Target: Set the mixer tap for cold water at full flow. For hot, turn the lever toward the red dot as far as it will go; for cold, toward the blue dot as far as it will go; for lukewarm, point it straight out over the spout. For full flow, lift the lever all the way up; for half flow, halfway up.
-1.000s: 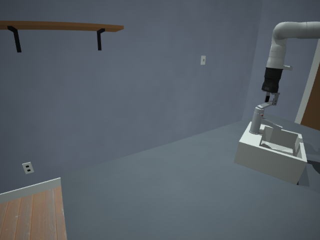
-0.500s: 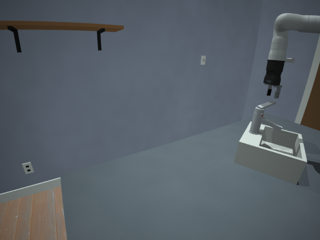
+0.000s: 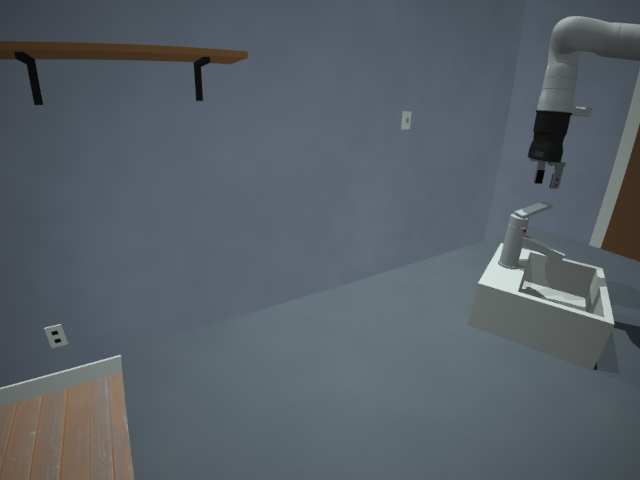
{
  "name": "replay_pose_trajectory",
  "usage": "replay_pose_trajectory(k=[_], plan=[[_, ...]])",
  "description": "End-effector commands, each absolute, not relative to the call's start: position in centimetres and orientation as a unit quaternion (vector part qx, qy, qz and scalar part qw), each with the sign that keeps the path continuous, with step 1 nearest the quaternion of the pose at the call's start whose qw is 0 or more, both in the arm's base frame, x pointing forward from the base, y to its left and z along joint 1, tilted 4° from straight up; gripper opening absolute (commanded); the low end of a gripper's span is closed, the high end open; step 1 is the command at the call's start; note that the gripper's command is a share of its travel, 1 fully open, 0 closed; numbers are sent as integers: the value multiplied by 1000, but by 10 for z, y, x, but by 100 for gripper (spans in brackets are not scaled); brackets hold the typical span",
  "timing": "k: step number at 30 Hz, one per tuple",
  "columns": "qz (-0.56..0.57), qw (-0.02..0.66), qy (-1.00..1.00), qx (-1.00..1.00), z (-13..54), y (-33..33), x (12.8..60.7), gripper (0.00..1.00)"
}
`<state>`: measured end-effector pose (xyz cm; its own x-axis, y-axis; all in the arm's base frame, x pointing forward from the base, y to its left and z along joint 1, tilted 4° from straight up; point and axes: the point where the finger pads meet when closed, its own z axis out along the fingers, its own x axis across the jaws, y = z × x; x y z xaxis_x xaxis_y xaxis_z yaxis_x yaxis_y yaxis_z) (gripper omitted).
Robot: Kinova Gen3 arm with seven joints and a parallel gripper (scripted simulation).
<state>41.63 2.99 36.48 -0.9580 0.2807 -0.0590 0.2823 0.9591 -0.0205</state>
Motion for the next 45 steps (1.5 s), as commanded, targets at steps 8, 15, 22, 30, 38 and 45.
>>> replay_pose_trajectory(k=[8, 15, 22, 30, 38, 45], plan=[[-14, 29, 989, 142, 366, 31, 417, 0], [-14, 29, 989, 142, 366, 31, 417, 0], [-14, 29, 989, 142, 366, 31, 417, 0], [-14, 29, 989, 142, 366, 31, 417, 0], [-14, 29, 989, 142, 366, 31, 417, 0], [-14, 29, 989, 141, 366, 31, 417, 0]])
